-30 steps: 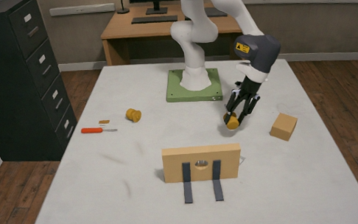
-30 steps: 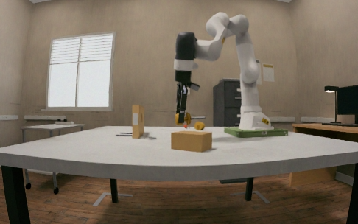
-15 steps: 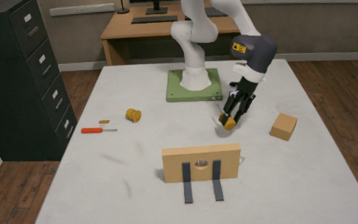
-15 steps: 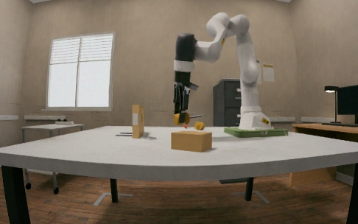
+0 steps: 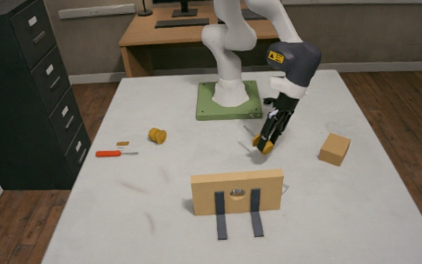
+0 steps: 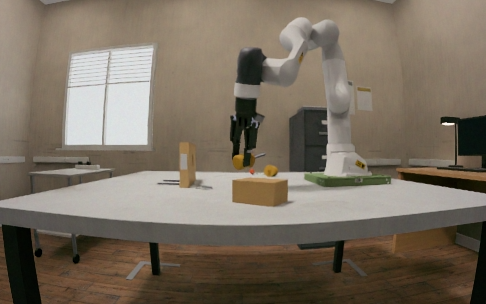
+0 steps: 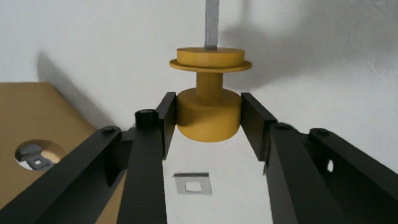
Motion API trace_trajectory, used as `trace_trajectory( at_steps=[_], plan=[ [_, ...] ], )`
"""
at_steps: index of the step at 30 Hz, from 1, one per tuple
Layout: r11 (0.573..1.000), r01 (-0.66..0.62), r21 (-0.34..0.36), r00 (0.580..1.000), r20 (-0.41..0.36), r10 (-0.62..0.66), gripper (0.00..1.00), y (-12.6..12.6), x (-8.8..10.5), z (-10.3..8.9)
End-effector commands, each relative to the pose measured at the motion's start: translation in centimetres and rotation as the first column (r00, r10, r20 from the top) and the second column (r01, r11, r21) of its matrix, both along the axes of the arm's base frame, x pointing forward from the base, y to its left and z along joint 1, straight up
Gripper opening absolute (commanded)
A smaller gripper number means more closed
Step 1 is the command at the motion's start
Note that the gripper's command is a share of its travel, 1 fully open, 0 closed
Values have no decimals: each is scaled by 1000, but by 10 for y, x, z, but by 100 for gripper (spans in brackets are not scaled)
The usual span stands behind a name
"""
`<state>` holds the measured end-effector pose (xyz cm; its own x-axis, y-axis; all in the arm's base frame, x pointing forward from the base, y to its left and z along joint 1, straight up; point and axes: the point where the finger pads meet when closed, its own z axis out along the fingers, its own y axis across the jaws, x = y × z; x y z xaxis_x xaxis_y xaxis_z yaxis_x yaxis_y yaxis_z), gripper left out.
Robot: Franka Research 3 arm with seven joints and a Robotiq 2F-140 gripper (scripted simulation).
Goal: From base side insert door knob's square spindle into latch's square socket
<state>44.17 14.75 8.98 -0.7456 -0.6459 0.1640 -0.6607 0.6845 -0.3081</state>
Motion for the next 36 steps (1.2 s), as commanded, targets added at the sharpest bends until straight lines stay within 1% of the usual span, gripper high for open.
trace_trajectory(
  at_steps=[1,4,6,10,11,12,14,15,19,26,29,31,32,36],
  plan=[
    [975,-218,38,973,-76,220,42,-6,7,2],
    [962,-271,42,957,-94,274,42,-7,7,2],
    [941,-336,46,934,-115,339,42,-8,7,2],
    [905,-422,47,894,-142,424,42,-10,9,2],
    [895,-443,49,883,-149,445,42,-13,10,2],
    [885,-463,53,871,-155,465,42,-22,14,2],
    [885,-463,53,871,-155,465,42,-22,14,2],
    [858,-510,66,841,-170,513,42,-26,16,2],
    [820,-566,82,800,-187,570,42,-26,17,2],
    [720,-687,99,687,-234,688,42,-30,18,2],
    [671,-732,116,633,-247,733,42,-46,26,2],
    [671,-732,116,633,-247,733,42,-46,26,2],
    [634,-762,132,591,-256,765,42,-46,26,2],
    [571,-806,153,522,-269,809,42,-47,27,2]
  ],
)
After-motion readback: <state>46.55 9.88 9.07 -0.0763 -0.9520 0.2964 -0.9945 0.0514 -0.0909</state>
